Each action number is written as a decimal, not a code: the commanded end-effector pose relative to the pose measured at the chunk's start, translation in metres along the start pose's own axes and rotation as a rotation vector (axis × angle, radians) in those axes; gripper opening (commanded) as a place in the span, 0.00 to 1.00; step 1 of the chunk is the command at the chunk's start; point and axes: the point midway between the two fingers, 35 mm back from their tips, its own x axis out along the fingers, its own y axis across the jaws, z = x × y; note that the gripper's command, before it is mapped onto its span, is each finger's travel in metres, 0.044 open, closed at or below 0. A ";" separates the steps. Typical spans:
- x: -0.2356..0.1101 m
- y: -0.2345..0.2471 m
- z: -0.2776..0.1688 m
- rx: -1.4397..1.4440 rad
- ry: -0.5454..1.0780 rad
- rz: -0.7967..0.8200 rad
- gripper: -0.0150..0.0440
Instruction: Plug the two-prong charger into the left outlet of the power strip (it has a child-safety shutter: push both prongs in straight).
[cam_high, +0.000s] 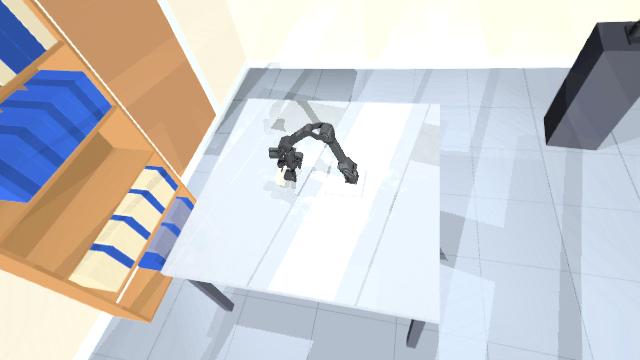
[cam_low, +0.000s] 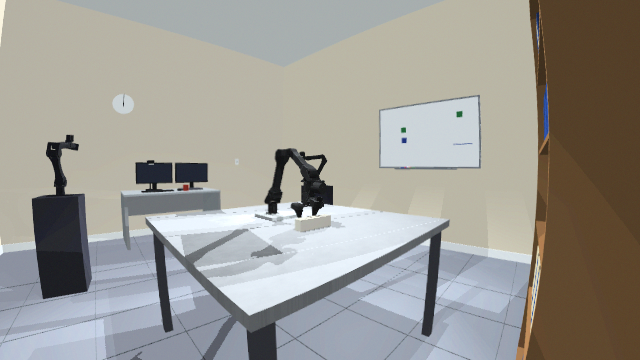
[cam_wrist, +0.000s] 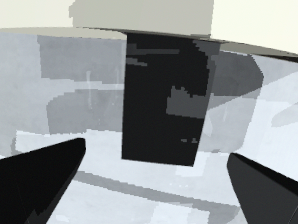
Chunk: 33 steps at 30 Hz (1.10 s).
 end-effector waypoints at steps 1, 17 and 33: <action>0.000 0.001 -0.004 0.004 -0.004 0.004 1.00; 0.002 0.000 -0.021 0.004 -0.003 0.004 1.00; -0.046 0.001 -0.015 0.000 -0.393 -0.003 1.00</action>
